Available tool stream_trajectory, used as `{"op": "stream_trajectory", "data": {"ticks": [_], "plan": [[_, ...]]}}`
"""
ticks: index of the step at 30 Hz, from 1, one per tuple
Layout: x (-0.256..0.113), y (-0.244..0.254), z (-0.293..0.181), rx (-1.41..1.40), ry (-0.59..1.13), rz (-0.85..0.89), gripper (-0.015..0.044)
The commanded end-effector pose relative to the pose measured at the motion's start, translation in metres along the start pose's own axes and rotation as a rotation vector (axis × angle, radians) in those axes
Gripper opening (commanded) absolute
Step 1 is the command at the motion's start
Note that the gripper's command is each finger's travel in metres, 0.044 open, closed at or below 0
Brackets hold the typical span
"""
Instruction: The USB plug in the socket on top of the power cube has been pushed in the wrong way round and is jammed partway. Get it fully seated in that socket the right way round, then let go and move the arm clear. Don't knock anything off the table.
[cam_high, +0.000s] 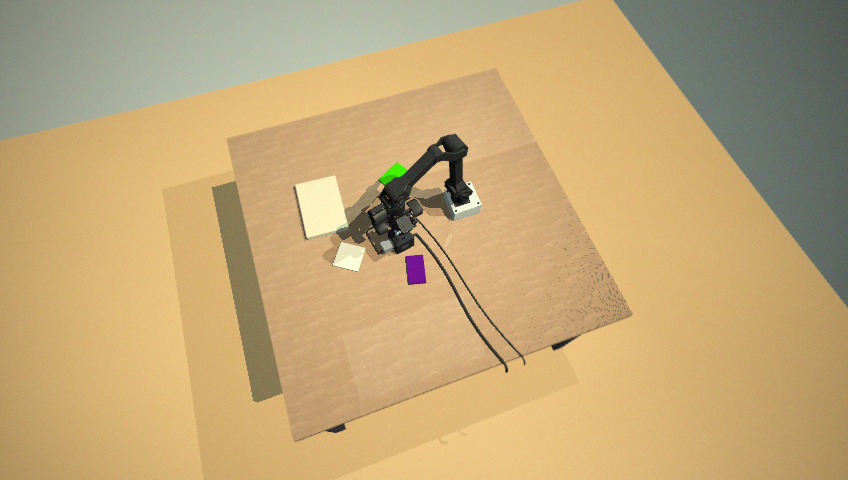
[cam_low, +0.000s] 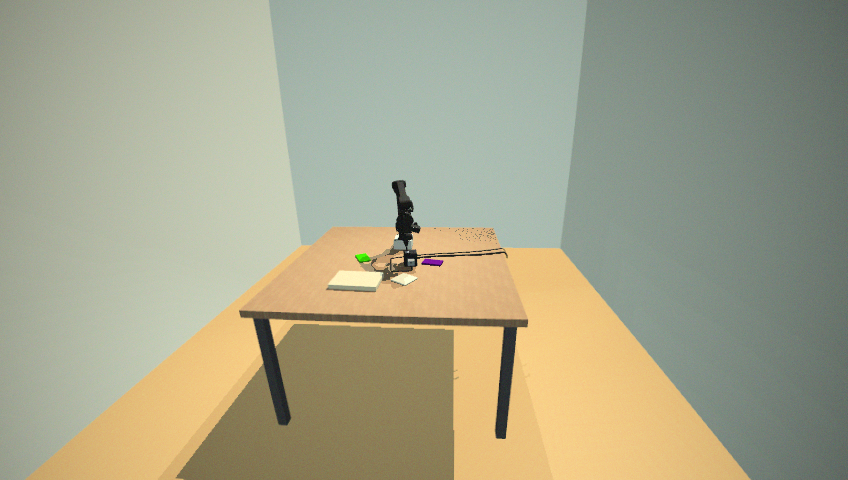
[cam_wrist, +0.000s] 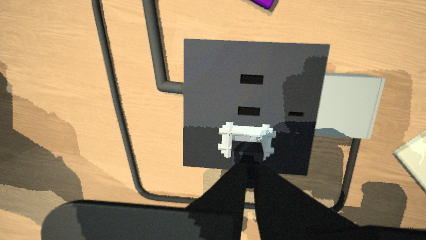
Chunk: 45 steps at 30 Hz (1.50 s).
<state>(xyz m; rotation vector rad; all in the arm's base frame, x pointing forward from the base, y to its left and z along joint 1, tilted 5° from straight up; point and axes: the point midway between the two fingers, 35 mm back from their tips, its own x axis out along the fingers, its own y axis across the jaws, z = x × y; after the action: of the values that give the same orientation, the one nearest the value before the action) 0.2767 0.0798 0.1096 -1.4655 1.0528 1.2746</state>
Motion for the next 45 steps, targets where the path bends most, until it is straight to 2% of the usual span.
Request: {"op": "stream_trajectory", "data": {"ticks": [1,45], "plan": [[0.0008,-0.0006,-0.0005,-0.005,0.003,-0.002,0.0],[0.0061,-0.0006,-0.0004,-0.005,0.003,-0.002,0.0]]}}
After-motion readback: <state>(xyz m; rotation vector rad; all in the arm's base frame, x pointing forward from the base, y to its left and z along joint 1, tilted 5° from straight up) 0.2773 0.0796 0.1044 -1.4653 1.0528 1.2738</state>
